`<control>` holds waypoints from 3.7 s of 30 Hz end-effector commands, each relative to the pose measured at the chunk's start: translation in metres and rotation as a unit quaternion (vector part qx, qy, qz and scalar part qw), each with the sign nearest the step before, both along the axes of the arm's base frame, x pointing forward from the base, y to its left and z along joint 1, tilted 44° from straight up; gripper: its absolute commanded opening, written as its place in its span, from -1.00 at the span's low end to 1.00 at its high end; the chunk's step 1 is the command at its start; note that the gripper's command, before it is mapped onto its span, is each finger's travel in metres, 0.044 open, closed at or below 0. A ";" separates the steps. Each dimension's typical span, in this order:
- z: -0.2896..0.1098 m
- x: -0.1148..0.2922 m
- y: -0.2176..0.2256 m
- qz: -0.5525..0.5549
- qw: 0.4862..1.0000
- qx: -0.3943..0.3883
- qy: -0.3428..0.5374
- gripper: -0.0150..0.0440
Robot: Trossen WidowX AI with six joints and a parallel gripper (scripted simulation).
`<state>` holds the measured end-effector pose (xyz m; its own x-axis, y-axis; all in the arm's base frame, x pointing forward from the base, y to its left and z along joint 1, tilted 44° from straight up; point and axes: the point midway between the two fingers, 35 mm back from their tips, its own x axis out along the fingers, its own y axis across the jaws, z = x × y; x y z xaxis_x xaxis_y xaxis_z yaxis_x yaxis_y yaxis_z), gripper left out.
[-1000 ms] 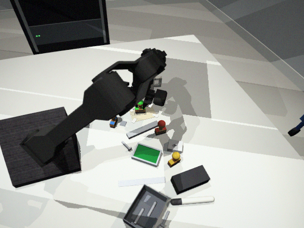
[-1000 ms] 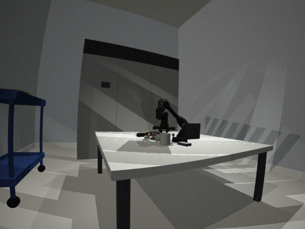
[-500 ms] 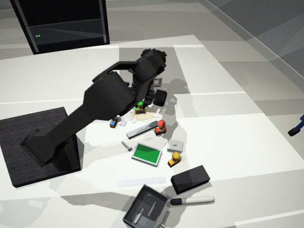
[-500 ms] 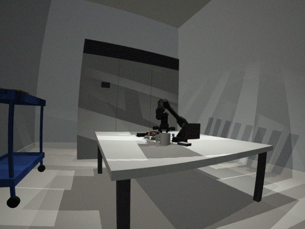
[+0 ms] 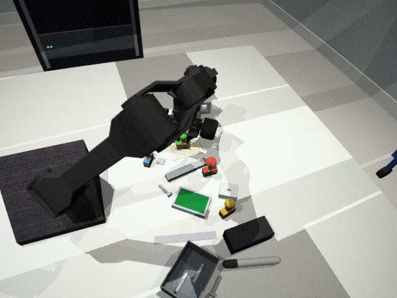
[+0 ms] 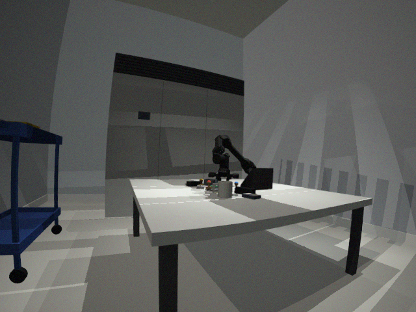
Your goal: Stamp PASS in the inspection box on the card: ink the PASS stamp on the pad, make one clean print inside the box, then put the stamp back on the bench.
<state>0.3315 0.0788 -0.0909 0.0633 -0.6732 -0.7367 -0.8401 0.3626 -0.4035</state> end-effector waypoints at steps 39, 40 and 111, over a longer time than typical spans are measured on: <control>-0.003 0.000 -0.003 0.001 1.000 -0.004 0.001 -0.49; -0.003 0.000 -0.003 0.001 1.000 -0.004 0.001 -0.49; 0.016 0.000 0.015 0.001 1.000 -0.003 0.001 -0.49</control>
